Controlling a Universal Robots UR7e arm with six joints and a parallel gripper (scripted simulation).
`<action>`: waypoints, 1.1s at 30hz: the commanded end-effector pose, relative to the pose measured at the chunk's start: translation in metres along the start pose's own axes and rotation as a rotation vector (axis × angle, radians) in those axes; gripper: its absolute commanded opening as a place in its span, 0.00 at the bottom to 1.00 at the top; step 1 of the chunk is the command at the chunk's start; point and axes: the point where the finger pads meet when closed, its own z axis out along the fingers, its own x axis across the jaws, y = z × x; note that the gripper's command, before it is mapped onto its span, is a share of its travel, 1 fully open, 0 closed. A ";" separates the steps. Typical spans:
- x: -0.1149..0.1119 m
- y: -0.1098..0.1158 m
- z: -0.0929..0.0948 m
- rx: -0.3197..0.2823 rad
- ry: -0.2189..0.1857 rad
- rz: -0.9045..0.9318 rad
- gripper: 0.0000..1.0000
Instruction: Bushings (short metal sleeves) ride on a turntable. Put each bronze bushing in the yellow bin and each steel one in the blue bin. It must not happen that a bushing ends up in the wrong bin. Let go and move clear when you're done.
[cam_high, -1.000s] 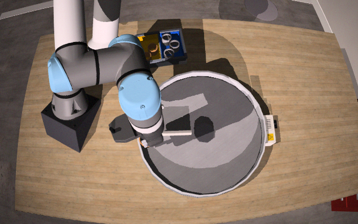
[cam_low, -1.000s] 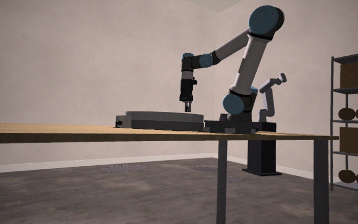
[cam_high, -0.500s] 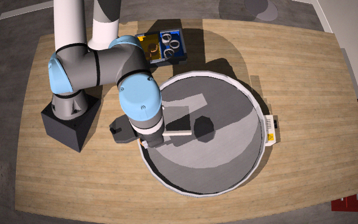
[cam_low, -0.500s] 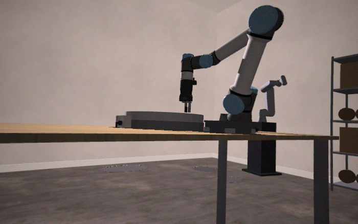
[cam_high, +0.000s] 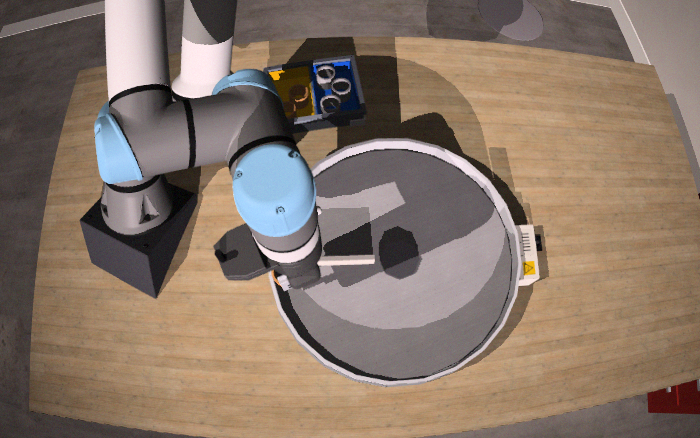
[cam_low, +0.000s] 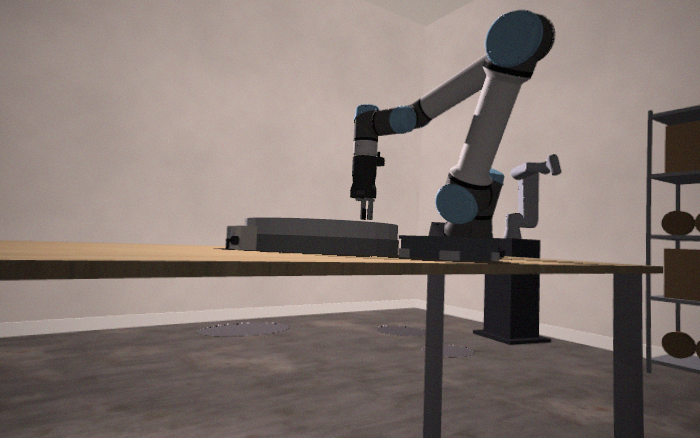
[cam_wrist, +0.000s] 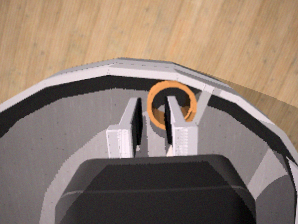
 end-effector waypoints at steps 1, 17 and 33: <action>0.001 0.000 0.003 -0.001 0.005 0.001 0.45; 0.000 0.000 0.013 -0.001 0.002 0.001 0.45; 0.001 0.000 0.027 -0.001 0.004 0.001 0.45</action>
